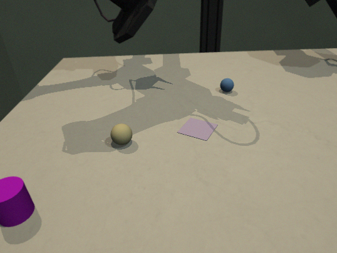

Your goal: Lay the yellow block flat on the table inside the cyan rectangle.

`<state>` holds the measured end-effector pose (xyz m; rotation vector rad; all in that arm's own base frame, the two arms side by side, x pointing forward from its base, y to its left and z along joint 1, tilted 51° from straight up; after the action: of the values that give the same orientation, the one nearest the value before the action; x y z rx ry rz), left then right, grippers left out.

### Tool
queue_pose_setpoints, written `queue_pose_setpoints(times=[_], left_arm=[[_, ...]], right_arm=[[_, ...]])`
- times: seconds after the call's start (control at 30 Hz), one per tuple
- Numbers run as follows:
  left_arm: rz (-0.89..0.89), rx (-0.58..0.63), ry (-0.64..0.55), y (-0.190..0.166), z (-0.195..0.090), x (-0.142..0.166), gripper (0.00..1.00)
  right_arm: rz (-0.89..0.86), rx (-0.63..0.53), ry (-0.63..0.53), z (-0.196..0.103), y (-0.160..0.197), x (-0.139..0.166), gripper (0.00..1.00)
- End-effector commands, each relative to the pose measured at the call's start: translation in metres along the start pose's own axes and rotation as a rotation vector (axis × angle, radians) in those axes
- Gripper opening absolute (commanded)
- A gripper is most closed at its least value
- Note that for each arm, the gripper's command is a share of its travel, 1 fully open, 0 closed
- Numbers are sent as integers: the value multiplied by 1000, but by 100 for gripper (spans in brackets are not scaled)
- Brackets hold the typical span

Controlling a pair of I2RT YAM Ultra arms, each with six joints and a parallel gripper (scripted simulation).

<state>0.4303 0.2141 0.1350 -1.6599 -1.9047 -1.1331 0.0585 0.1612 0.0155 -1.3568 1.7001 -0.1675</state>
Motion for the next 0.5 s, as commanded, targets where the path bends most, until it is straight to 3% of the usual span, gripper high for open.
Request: queue_pose_setpoints(times=[0.0,0.47], left_arm=[[24,2,-25,-4,7,-12,27],[26,0,-26,-3,12,-13,27]], right_arm=[[12,9,-27,-3,-1,-7,46],[12,9,-27,-3,-1,-7,46]])
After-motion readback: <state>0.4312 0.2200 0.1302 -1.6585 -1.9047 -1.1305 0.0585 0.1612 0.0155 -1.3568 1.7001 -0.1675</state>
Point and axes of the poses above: on each arm, the point where the finger pads meet when closed, its own z axis out along the fingers, its own y axis across the jaws, x = y × z, the point moved 3 cm from there along -z, back along the fingers, and after that the axes turned 5 degrees about z, right-handed, at the moved point
